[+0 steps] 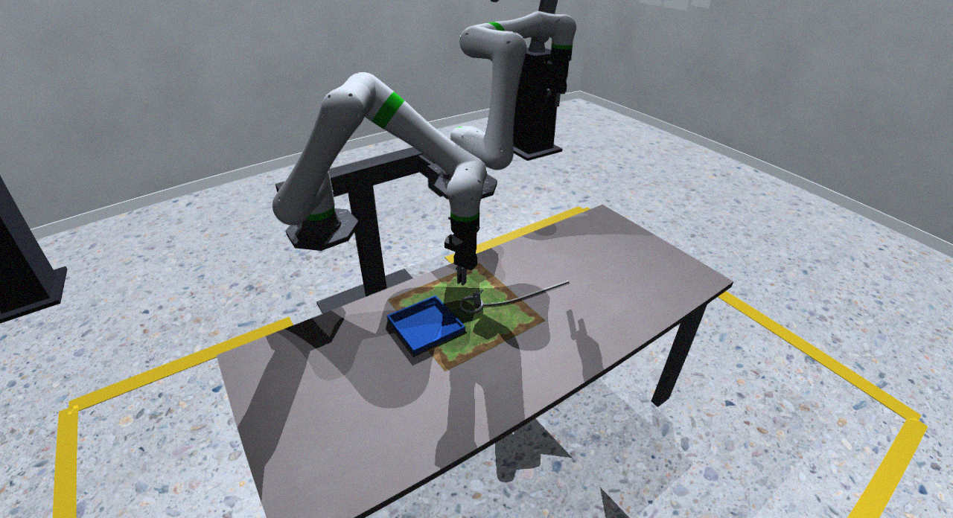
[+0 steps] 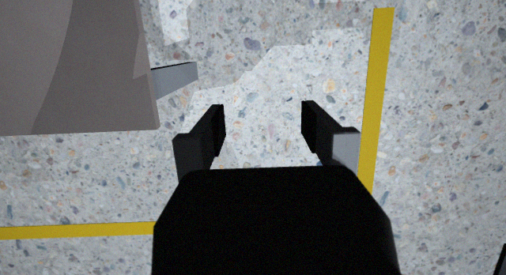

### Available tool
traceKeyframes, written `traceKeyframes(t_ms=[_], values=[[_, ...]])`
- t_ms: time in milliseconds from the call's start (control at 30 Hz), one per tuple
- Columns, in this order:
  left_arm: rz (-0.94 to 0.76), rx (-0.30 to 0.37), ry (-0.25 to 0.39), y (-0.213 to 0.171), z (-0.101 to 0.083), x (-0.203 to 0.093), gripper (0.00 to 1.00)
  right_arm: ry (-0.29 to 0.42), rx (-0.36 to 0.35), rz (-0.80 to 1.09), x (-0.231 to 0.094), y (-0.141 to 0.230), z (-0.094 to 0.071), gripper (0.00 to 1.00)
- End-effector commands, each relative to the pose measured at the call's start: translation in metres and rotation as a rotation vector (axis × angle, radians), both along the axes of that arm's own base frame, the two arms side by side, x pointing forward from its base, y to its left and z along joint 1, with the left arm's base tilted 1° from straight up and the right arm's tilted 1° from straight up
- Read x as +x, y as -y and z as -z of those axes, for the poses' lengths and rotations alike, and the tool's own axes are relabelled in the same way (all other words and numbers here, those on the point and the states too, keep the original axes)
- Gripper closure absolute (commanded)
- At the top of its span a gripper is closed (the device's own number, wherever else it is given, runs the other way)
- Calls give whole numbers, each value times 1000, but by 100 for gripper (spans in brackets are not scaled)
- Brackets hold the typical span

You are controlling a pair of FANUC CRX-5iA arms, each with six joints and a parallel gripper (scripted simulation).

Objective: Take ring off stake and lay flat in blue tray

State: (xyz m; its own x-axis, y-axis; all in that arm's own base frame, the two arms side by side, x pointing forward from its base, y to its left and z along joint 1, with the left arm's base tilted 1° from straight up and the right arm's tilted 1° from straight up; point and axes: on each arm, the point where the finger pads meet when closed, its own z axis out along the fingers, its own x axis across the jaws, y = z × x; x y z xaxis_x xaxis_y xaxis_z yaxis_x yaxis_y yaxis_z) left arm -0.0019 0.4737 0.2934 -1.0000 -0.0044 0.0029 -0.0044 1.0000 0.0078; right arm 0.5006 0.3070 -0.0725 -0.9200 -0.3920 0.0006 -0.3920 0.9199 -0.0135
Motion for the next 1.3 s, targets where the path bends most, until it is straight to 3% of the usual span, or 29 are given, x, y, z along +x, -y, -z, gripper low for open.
traceKeyframes(t_ms=[0, 1267], values=[[0, 2, 0, 0, -1, 0, 0, 3, 1, 0, 1, -1, 1, 68], [0, 2, 0, 0, -1, 0, 0, 3, 2, -1, 1, 0, 63, 68]])
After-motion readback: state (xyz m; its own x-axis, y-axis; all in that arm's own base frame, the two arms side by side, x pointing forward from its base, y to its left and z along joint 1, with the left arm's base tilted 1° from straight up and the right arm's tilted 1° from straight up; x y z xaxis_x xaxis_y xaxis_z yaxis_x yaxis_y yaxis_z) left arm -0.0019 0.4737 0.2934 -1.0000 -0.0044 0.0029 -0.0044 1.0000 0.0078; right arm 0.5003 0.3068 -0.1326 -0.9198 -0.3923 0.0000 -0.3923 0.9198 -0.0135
